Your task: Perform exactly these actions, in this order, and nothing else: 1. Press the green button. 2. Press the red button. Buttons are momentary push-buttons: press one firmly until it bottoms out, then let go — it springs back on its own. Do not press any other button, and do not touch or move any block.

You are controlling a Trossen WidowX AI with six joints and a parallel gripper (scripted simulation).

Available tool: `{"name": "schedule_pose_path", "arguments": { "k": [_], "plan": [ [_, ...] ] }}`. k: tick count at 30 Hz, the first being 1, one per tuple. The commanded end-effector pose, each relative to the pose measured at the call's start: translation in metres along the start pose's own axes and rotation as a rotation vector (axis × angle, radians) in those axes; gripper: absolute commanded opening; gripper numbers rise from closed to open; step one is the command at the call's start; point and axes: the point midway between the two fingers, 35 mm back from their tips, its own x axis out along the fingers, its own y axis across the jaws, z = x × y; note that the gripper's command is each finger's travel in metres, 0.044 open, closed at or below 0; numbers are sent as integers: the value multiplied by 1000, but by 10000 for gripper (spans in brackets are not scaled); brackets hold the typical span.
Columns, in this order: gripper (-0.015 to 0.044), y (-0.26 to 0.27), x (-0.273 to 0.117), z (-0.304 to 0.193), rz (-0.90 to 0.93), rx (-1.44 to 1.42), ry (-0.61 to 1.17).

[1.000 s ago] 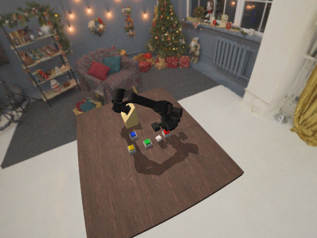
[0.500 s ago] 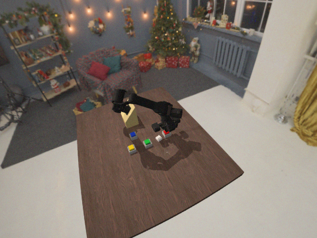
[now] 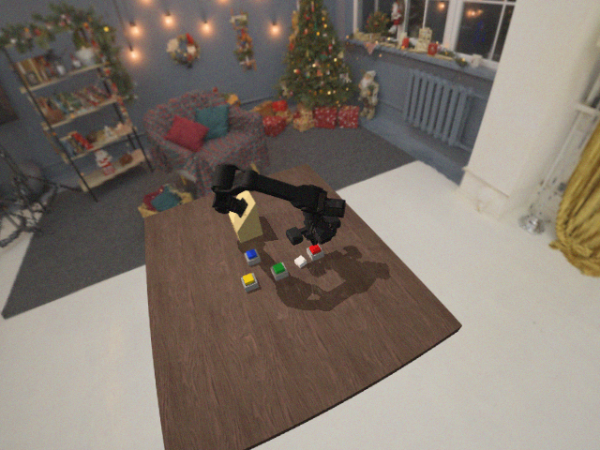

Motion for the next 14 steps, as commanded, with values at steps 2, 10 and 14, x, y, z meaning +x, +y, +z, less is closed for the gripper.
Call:
{"name": "schedule_pose_path", "arguments": {
  "k": [2, 10, 14],
  "plan": [
    [20, 0, -12, 3, 12, 12, -3],
    [230, 14, -74, -24, 16, 10, -1],
    [309, 14, -74, -24, 16, 10, -1]
  ]
}}
